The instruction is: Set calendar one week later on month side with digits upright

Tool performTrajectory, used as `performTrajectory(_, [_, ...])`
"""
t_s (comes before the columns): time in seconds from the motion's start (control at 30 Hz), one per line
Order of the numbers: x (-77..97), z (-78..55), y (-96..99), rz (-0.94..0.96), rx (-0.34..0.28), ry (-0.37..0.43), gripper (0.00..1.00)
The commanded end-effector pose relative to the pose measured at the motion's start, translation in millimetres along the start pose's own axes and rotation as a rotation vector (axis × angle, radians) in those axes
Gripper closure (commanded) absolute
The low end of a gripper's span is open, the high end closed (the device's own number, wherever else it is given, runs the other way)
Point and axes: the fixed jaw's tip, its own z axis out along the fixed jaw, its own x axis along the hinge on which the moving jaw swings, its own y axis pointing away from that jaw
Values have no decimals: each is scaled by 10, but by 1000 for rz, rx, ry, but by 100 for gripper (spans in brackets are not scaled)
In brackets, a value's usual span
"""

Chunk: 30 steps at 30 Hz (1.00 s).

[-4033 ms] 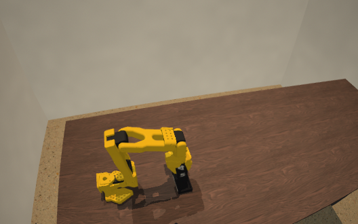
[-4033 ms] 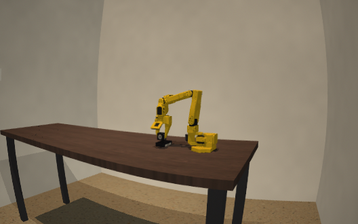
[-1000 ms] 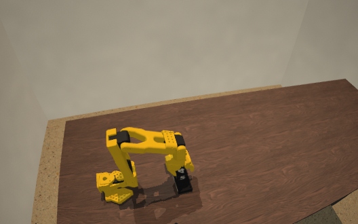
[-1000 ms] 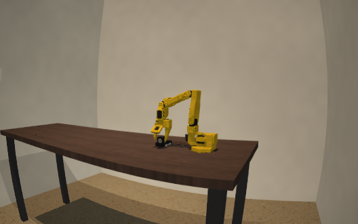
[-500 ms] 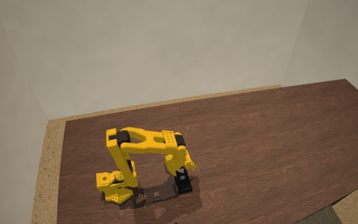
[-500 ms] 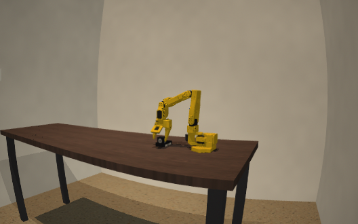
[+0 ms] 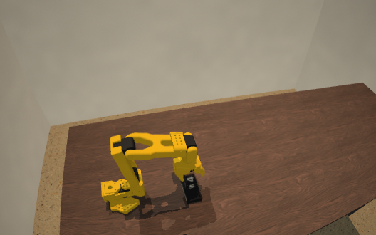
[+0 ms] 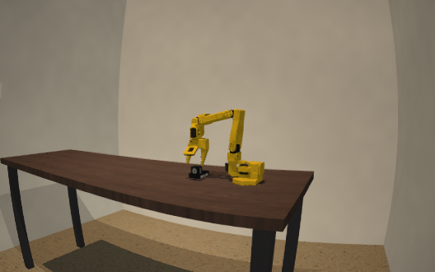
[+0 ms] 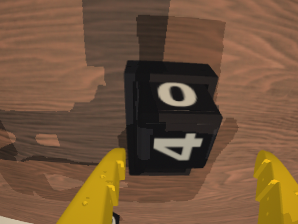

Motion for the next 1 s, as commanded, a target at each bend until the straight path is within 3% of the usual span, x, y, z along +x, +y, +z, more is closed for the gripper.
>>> performTrajectory(0.0, [1, -233, -62, -6, 63, 1, 64])
performTrajectory(0.27, [0, -386, -27, -6, 63, 1, 64])
performTrajectory(0.97, [0, -391, -25, -6, 63, 1, 64])
